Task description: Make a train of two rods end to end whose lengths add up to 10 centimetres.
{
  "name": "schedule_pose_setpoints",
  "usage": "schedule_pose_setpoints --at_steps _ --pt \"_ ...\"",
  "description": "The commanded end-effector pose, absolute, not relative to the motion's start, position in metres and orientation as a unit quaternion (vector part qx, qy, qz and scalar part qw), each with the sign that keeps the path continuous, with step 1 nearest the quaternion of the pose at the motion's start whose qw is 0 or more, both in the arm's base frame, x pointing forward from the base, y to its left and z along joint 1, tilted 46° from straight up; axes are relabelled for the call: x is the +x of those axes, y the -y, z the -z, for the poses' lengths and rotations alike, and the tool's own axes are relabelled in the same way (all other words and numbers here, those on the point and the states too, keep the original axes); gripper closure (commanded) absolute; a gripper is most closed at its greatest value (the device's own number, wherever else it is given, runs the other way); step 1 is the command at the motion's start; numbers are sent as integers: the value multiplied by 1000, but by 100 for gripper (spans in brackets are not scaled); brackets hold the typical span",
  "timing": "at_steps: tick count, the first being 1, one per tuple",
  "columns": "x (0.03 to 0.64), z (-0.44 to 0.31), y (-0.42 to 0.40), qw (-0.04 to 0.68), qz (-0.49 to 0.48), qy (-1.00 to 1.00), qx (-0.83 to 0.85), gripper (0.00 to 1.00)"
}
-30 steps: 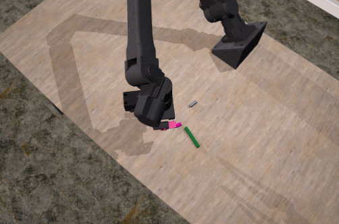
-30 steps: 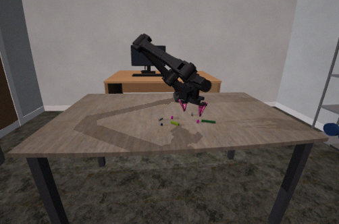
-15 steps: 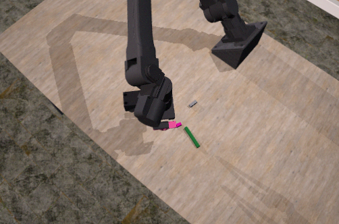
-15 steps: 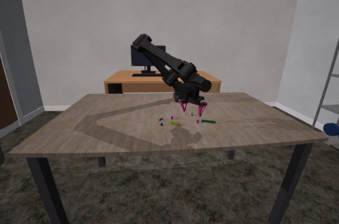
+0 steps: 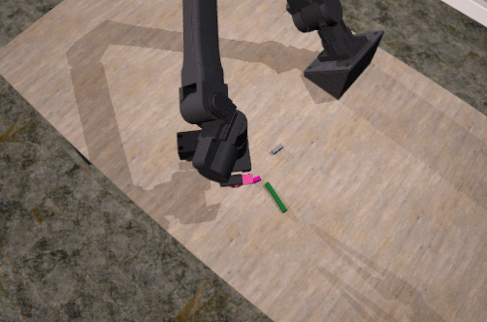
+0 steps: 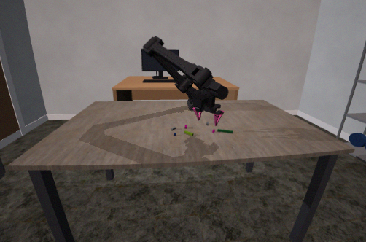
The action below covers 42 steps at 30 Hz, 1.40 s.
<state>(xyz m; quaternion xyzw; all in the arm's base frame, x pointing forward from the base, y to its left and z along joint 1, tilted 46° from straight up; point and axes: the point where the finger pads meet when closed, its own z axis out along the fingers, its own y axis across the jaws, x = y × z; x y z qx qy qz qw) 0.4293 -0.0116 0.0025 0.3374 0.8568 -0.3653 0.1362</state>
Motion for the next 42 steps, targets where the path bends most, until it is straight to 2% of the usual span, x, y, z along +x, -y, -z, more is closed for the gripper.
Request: schedule_pose_setpoints --at_steps 1,35,42 --pt "451 -23 7 160 351 -852 353 0" --pt "451 -23 7 160 351 -853 352 0" --pt "448 -18 -3 145 358 -870 307 0"
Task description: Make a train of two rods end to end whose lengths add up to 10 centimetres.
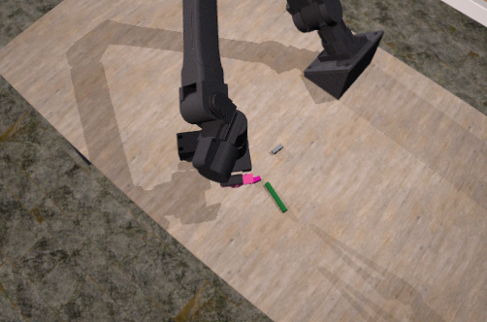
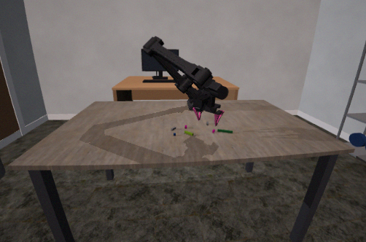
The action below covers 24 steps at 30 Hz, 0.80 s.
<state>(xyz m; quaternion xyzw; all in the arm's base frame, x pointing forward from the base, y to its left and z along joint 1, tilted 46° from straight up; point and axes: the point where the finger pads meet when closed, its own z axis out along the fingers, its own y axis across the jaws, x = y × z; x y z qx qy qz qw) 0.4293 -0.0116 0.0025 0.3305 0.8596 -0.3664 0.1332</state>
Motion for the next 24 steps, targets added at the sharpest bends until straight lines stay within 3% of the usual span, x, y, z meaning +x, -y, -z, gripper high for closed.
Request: schedule_pose_setpoints --at_steps 1,8,24 --pt "444 -14 -6 136 362 -876 287 0" --pt "426 4 0 79 383 -900 194 0" --pt "424 8 -11 41 387 -917 85 0"
